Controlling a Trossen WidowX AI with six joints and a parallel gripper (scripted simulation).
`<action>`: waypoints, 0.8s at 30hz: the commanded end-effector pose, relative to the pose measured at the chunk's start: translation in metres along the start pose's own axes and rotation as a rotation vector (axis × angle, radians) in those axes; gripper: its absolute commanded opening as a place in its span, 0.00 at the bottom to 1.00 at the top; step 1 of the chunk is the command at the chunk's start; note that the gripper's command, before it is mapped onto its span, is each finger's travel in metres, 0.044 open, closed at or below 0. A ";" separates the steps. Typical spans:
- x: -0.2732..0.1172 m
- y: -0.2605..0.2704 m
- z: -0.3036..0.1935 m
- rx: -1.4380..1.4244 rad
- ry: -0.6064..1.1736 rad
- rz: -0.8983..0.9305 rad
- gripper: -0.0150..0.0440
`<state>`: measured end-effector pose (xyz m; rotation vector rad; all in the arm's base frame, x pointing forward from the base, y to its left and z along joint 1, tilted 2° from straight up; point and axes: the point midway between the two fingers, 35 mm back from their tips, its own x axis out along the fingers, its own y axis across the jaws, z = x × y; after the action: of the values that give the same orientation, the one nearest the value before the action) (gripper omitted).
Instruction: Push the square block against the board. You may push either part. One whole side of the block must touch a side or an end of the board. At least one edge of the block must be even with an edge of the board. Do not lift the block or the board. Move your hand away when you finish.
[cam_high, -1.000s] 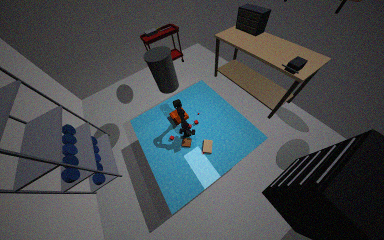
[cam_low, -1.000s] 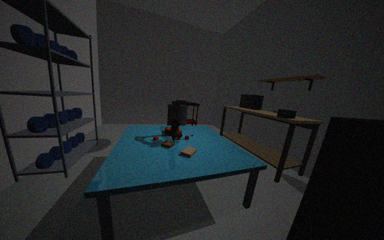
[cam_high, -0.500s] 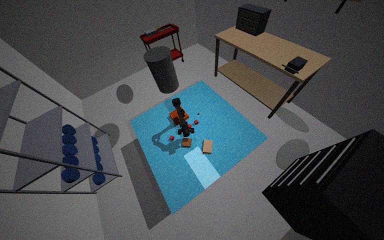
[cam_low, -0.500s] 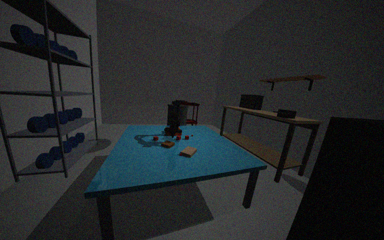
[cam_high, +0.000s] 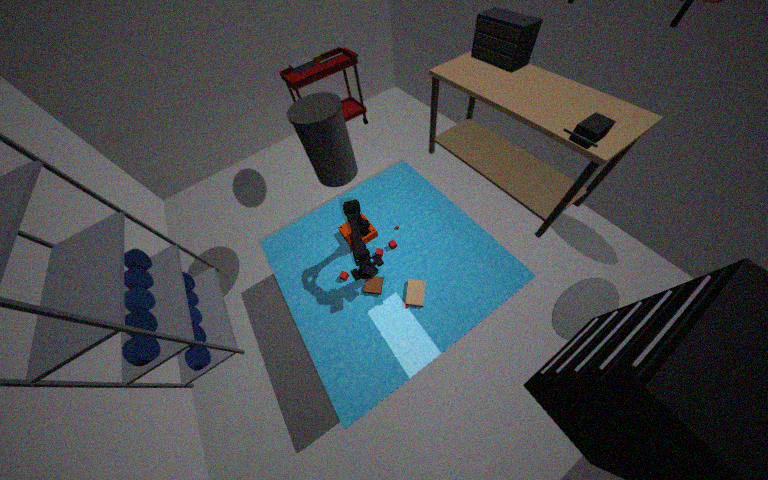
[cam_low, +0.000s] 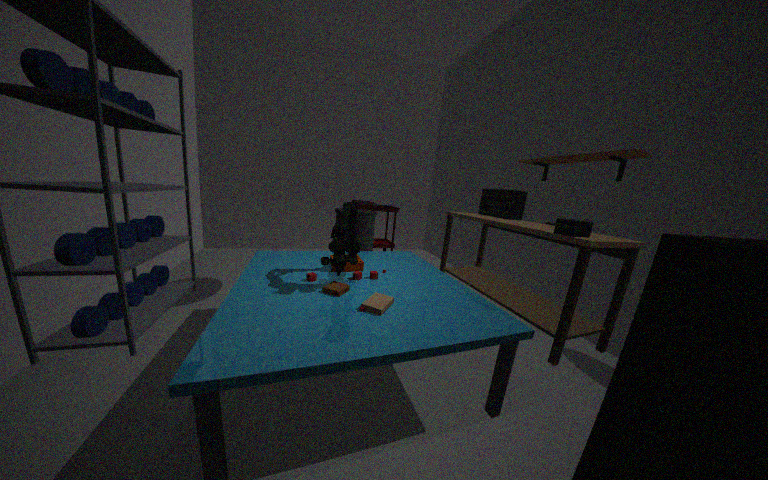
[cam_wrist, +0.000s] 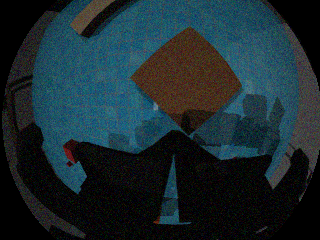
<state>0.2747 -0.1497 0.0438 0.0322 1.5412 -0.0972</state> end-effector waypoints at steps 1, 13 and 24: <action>0.001 -0.010 0.001 -0.111 0.005 0.000 0.25; 0.000 -0.046 0.004 -0.529 0.011 0.000 0.25; 0.001 -0.075 0.003 -0.860 0.015 0.002 0.25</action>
<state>0.2731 -0.2204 0.0468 -0.6102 1.4936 0.5300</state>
